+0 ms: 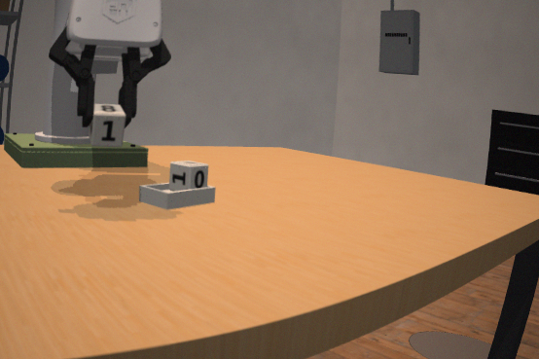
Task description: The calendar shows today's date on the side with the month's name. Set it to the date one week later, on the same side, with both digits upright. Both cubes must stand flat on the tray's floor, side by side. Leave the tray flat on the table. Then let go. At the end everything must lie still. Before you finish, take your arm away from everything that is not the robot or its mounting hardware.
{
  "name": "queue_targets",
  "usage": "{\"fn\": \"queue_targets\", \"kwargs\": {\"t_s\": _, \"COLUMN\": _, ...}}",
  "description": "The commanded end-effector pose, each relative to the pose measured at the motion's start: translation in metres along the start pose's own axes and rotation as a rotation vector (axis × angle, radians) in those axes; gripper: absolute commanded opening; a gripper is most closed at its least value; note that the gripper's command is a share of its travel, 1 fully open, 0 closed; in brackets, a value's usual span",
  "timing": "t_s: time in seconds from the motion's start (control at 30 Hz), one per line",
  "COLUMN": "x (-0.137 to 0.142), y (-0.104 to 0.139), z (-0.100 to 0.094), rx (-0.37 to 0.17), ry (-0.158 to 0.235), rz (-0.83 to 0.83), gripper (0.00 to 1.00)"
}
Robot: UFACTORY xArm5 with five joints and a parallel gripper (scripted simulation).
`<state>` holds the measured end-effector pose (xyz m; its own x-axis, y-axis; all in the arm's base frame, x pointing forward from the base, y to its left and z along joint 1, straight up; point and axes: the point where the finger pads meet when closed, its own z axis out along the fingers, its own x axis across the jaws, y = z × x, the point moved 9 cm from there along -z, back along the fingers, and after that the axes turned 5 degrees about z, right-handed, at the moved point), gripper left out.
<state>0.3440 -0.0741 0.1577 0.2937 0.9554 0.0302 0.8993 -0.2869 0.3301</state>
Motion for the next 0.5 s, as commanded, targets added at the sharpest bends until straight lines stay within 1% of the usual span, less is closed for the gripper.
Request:
{"fn": "queue_targets", "kwargs": {"t_s": 0.0, "x": 0.001, "y": 0.011, "z": 0.0, "rx": 0.074, "ry": -0.007, "rz": 0.0, "gripper": 0.29}}
{"fn": "queue_targets", "kwargs": {"t_s": 0.07, "x": 0.001, "y": 0.014, "z": 0.0, "rx": 0.108, "ry": -0.01, "rz": 0.0, "gripper": 0.29}}
{"fn": "queue_targets", "kwargs": {"t_s": 0.2, "x": 0.001, "y": 0.016, "z": 0.0, "rx": 0.125, "ry": -0.012, "rz": 0.0, "gripper": 0.29}}
{"fn": "queue_targets", "kwargs": {"t_s": 0.27, "x": 0.002, "y": 0.021, "z": 0.001, "rx": 0.167, "ry": -0.015, "rz": 0.0, "gripper": 0.29}}
{"fn": "queue_targets", "kwargs": {"t_s": 0.33, "x": 0.002, "y": 0.021, "z": 0.001, "rx": 0.167, "ry": -0.015, "rz": 0.0, "gripper": 0.29}}
{"fn": "queue_targets", "kwargs": {"t_s": 0.4, "x": 0.002, "y": 0.027, "z": 0.002, "rx": 0.218, "ry": -0.02, "rz": 0.0, "gripper": 0.29}}
{"fn": "queue_targets", "kwargs": {"t_s": 0.47, "x": 0.002, "y": 0.029, "z": 0.002, "rx": 0.244, "ry": -0.022, "rz": -0.001, "gripper": 0.29}}
